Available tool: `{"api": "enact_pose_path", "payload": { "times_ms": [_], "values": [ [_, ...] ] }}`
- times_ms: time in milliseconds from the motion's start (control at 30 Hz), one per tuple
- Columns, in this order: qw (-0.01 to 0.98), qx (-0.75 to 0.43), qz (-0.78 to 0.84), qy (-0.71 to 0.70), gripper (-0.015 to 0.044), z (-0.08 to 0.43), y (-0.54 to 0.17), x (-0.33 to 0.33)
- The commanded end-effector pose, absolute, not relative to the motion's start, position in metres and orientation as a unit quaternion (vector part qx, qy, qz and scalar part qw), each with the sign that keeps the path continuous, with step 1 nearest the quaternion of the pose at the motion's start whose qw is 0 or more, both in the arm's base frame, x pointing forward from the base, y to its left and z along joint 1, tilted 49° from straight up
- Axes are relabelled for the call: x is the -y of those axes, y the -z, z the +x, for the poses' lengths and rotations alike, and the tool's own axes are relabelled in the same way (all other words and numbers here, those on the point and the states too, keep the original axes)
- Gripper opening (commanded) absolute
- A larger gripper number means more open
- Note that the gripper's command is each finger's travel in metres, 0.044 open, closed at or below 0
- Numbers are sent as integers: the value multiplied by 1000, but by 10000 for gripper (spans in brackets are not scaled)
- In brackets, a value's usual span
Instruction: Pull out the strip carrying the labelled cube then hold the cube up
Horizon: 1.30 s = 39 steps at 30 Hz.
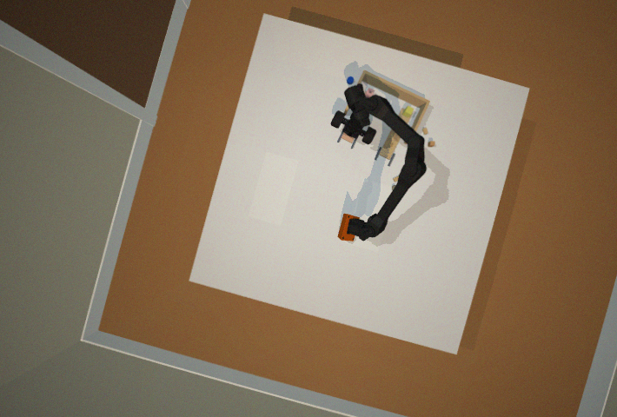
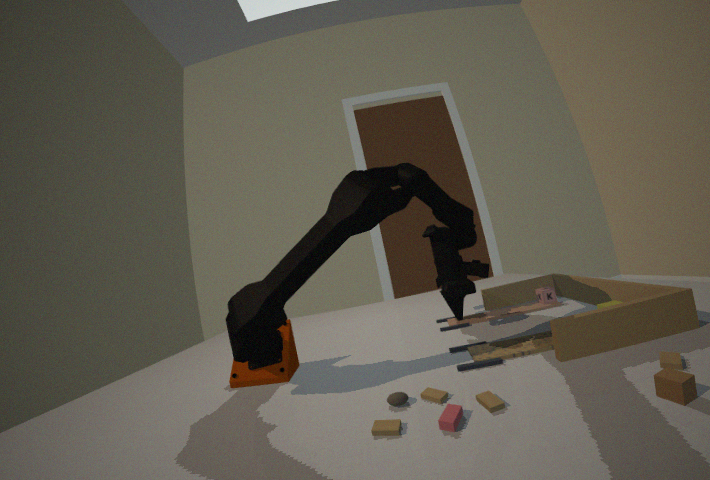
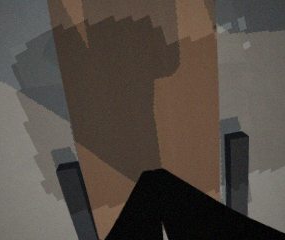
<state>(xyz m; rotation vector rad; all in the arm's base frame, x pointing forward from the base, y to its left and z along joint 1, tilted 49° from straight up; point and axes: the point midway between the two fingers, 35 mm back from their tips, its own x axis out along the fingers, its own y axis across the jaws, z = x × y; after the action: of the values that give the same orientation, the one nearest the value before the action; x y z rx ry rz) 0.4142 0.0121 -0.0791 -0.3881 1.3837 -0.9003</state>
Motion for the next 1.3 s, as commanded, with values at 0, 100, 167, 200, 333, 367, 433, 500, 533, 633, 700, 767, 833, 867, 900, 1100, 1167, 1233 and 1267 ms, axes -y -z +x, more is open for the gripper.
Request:
{"api": "enact_pose_path", "payload": {
  "times_ms": [0, 100, 167, 200, 333, 367, 433, 500, 533, 633, 700, 767, 833, 867, 900, 1100, 1167, 1233, 1267],
  "values": [
    [658, -613, -174, 400, 0, 412, 82, -8],
    [658, -613, -174, 400, 0, 408, 83, -10],
    [658, -614, -174, 400, 0, 405, 84, -10],
    [658, -614, -174, 400, 0, 403, 84, -11],
    [658, -614, -174, 400, 0, 398, 86, -13],
    [658, -614, -174, 400, 0, 396, 86, -13],
    [658, -614, -174, 400, 0, 393, 86, -14],
    [658, -614, -174, 400, 0, 390, 87, -14],
    [658, -614, -174, 400, 0, 389, 87, -15],
    [658, -614, -174, 400, 0, 384, 88, -16],
    [658, -614, -174, 400, 0, 381, 89, -16],
    [658, -614, -174, 400, 0, 378, 90, -17],
    [658, -614, -174, 400, 0, 376, 90, -18],
    [658, -614, -174, 400, 0, 374, 91, -18],
    [658, -614, -174, 400, 0, 373, 91, -19],
    [658, -614, -174, 400, 0, 364, 93, -21],
    [658, -615, -174, 399, 0, 361, 93, -21],
    [658, -615, -174, 399, 0, 358, 94, -22],
    [658, -615, -174, 399, 0, 356, 94, -22]
  ]
}}
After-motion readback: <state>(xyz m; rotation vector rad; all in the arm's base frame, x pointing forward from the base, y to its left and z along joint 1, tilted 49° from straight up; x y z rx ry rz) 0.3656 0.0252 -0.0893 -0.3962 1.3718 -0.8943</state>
